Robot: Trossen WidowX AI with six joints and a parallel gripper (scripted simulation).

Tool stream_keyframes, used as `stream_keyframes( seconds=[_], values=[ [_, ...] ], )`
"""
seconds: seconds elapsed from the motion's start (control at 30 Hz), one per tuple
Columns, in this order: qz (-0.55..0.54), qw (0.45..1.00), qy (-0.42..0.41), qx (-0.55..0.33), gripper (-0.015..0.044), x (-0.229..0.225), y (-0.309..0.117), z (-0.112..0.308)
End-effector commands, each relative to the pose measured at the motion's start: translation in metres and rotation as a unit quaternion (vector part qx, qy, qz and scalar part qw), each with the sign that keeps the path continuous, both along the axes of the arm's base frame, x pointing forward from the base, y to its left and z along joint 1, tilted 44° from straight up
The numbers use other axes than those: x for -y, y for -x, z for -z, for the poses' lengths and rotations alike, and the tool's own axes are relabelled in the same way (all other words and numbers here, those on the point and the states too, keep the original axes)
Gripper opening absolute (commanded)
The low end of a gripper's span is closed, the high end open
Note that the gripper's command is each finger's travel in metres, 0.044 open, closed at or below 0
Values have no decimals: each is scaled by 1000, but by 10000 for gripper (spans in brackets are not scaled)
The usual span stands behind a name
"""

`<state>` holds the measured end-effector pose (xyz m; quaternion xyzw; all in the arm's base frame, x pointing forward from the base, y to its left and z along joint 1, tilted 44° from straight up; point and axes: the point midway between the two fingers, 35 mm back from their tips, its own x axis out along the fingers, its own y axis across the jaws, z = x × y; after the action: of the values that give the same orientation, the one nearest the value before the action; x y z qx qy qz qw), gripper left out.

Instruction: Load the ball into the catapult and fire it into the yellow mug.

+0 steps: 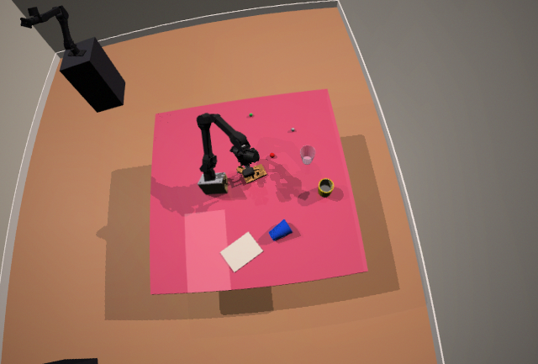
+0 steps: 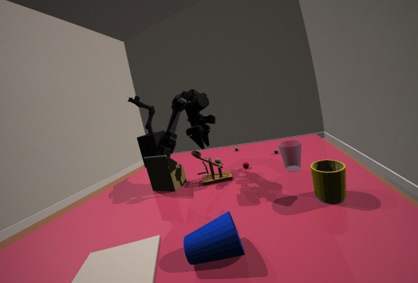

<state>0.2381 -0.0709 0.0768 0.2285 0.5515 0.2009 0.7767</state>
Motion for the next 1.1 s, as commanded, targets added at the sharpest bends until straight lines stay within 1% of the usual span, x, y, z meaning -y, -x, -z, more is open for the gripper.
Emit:
stream_keyframes(
  seconds=[0.0,0.1,0.3,0.87,1.07],
  values=[
    [-71,997,-18,-4,440,-23,2,5],
    [-117,993,-29,-7,440,-37,5,9],
    [-128,991,-32,-8,440,-42,2,7],
    [-128,991,-32,-8,0,-42,2,7],
    [-128,991,-32,-8,0,-42,2,7]
  ],
)
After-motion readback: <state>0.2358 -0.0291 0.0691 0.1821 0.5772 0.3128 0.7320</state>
